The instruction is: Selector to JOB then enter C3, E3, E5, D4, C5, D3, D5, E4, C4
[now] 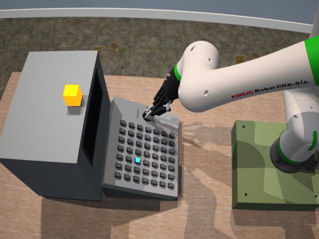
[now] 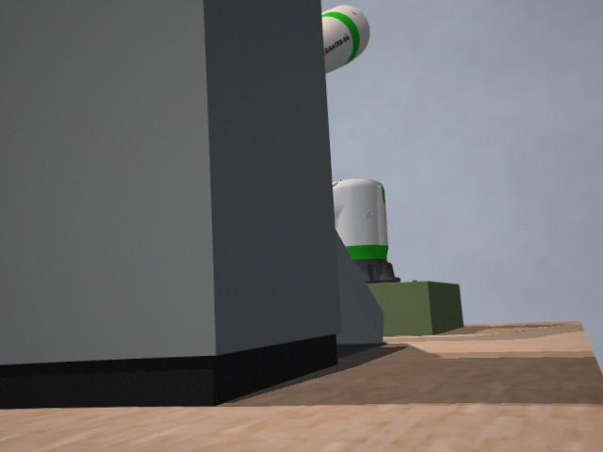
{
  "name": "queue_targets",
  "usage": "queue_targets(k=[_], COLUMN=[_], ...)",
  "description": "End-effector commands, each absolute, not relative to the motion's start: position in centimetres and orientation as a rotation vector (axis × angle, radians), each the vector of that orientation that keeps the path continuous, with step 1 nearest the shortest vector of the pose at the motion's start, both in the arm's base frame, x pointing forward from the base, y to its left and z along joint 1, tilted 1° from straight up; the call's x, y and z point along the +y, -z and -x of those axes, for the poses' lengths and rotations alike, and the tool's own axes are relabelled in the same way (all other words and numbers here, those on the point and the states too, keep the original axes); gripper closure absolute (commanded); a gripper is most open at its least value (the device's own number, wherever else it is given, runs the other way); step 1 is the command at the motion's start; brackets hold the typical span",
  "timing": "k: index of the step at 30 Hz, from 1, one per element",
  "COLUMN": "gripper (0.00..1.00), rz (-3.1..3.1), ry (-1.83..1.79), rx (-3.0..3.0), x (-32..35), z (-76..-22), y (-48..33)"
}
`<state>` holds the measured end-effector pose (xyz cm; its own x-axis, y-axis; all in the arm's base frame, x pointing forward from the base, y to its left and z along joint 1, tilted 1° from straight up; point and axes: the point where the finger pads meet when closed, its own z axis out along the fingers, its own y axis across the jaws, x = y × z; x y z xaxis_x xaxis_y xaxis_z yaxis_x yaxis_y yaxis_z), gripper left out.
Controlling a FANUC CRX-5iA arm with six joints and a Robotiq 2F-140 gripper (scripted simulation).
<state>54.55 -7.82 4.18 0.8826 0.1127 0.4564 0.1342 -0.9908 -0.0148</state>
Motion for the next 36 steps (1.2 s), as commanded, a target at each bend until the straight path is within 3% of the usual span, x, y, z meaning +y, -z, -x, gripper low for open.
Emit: queue_targets(k=[1,36], gripper=[1.00,1.00], rz=[3.003,2.921], ry=[0.725,0.685], rx=[-0.197,0.310], x=[-7.82,-7.82], z=[-54.57,-54.57], y=[-4.19,-4.19])
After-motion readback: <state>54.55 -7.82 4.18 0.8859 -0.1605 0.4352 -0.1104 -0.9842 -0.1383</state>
